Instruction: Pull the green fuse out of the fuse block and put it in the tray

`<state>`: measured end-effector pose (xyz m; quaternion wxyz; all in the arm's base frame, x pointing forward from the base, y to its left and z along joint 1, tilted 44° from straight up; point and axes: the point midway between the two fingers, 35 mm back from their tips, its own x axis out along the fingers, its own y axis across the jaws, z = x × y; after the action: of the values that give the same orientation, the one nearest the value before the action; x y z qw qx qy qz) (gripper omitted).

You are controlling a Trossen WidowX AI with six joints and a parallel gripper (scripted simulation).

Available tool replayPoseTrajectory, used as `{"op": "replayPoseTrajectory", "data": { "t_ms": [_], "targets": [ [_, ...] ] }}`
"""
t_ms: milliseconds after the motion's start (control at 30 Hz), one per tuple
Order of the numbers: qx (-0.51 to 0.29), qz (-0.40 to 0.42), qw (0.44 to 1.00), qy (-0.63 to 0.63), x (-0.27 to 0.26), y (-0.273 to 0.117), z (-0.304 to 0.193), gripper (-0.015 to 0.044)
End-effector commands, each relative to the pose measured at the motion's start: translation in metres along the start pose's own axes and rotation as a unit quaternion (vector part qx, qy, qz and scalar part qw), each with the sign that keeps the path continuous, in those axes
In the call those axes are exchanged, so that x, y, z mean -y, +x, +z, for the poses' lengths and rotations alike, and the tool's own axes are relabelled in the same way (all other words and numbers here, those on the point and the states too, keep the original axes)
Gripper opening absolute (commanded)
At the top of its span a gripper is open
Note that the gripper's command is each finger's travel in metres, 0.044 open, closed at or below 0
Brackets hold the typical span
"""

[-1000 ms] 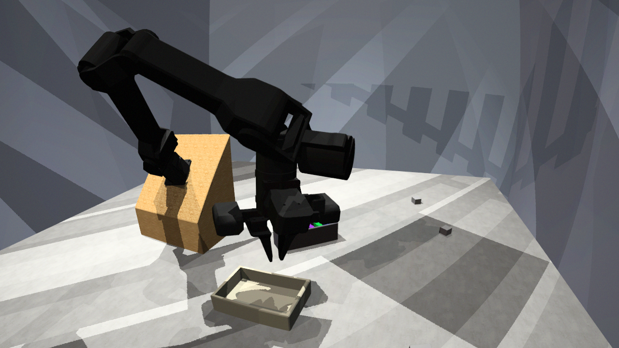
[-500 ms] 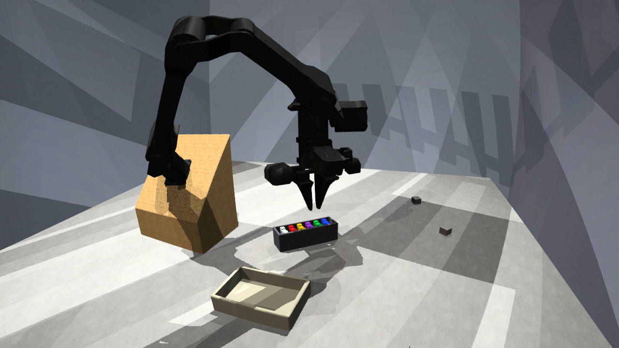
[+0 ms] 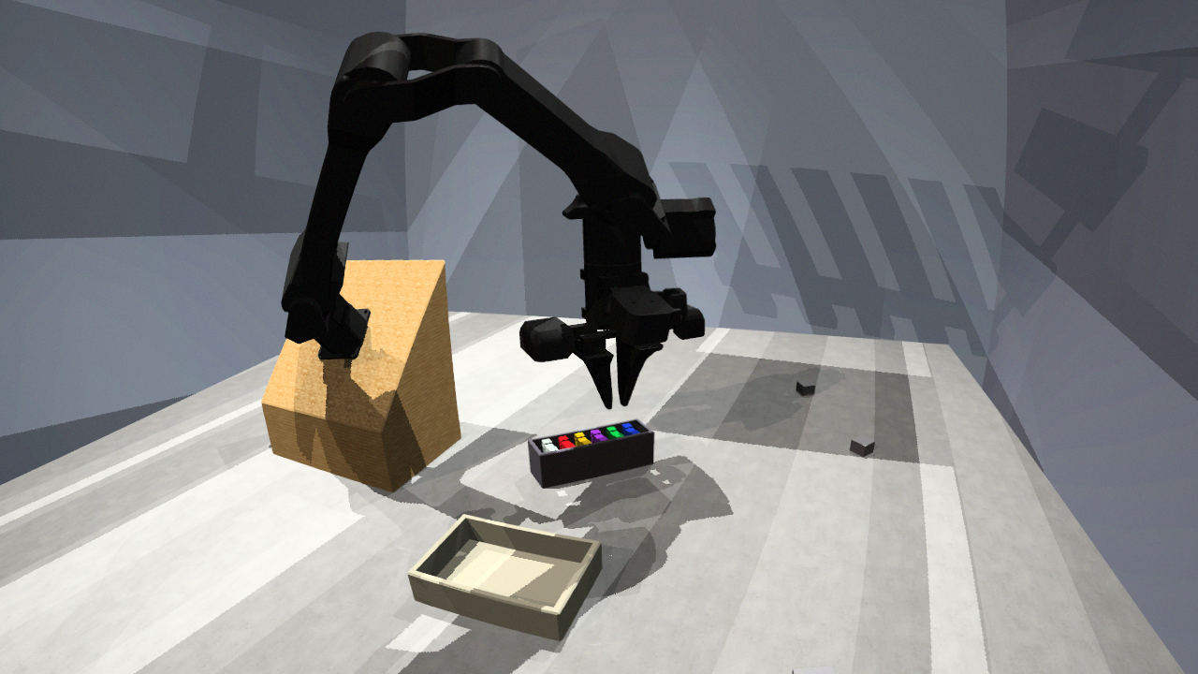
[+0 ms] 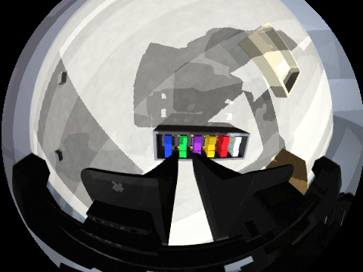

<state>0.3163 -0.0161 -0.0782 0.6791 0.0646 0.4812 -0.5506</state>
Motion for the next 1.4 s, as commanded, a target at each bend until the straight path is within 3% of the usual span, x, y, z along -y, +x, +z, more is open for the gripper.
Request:
{"op": "replayPoseTrajectory", "data": {
  "t_ms": [0, 1367],
  "targets": [
    [-0.001, -0.004, 1.000, -0.005, 0.001, 0.007, -0.003, 0.0070],
    [0.000, -0.005, 1.000, -0.005, 0.000, 0.033, -0.002, 0.0070]
  ]
}}
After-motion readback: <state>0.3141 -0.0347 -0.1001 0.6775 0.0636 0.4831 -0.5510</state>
